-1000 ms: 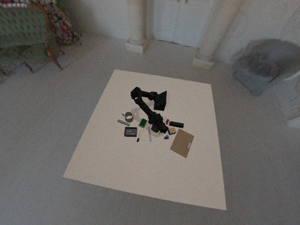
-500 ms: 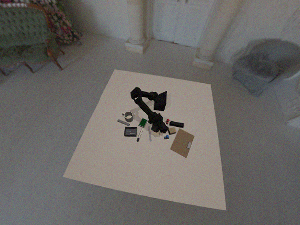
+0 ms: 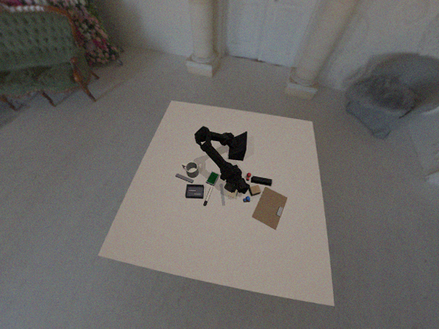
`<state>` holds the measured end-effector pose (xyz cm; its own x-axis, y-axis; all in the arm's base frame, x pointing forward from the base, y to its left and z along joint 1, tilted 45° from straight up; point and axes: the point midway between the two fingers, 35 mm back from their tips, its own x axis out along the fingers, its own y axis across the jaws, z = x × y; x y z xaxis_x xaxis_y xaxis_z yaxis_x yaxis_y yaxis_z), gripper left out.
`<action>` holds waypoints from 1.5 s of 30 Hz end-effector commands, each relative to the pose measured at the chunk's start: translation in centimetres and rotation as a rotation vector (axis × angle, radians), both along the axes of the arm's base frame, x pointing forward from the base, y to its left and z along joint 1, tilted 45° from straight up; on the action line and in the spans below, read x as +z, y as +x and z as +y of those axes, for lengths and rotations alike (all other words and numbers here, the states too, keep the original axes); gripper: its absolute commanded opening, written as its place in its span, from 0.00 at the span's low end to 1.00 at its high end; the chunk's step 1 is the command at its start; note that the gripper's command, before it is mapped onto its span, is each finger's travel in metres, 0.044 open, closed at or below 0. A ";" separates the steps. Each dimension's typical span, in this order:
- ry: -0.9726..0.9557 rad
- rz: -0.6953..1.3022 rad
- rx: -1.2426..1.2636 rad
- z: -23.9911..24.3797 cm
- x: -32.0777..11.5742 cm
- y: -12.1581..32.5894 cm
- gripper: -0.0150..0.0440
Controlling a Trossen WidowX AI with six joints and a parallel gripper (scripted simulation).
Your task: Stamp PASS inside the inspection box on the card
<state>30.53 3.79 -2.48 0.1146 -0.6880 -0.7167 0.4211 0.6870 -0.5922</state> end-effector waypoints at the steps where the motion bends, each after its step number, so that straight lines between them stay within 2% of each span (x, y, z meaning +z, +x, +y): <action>1: 0.002 -0.003 -0.003 0.2 0.2 0.0 0.25; 45: 0.005 -0.002 -0.003 4.3 4.2 -0.5 0.25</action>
